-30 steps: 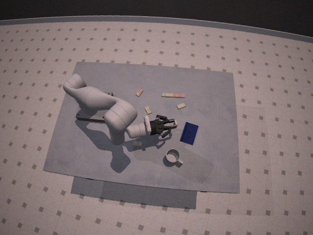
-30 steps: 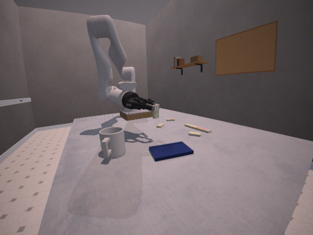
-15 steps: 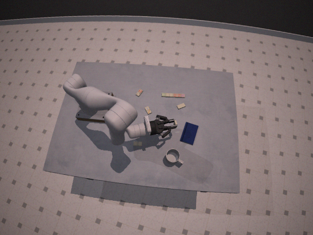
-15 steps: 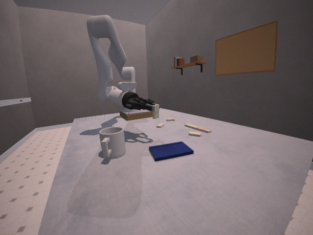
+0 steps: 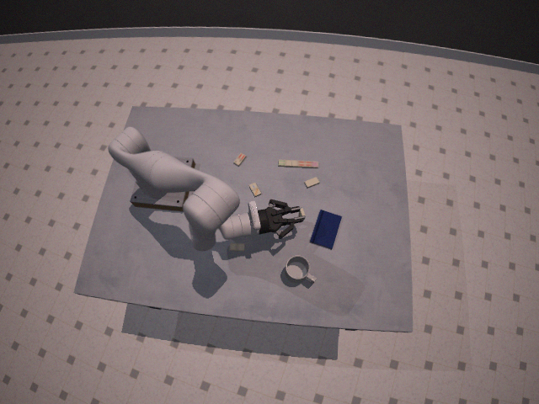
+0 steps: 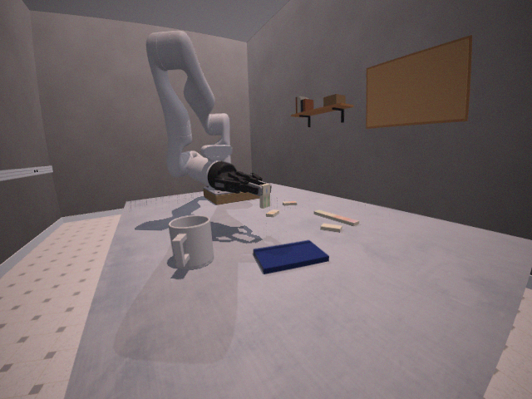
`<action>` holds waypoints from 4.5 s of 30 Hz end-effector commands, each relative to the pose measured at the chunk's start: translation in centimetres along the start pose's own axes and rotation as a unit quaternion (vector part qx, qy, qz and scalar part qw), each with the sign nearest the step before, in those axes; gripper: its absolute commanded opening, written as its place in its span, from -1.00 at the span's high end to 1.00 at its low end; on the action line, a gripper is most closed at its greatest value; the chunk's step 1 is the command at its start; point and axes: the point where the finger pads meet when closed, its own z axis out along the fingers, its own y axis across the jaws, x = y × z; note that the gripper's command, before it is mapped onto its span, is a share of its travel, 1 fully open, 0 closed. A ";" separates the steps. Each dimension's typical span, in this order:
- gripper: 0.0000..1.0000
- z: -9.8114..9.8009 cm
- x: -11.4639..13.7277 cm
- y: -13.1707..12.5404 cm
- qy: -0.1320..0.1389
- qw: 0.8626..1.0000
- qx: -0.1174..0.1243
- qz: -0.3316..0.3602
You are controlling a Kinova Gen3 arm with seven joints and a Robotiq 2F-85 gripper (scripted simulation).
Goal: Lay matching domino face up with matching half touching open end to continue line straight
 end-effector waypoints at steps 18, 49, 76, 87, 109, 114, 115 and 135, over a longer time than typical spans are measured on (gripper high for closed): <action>0.41 1.0 -5.2 0.0 0.001 1.000 0.000 -0.001; 0.41 1.5 -8.1 0.0 0.001 1.000 0.000 -0.001; 0.06 1.5 -8.1 0.0 0.001 1.000 0.000 -0.001; 0.06 1.5 -8.1 0.0 0.001 1.000 0.000 -0.001; 0.06 -1.6 -6.3 0.0 0.001 1.000 0.000 -0.001; 0.06 -3.6 -5.1 0.0 0.001 1.000 0.000 -0.001; 0.06 -3.9 -4.9 0.0 0.001 1.000 0.000 -0.001; 0.06 -5.2 -4.1 0.0 0.001 1.000 0.000 -0.001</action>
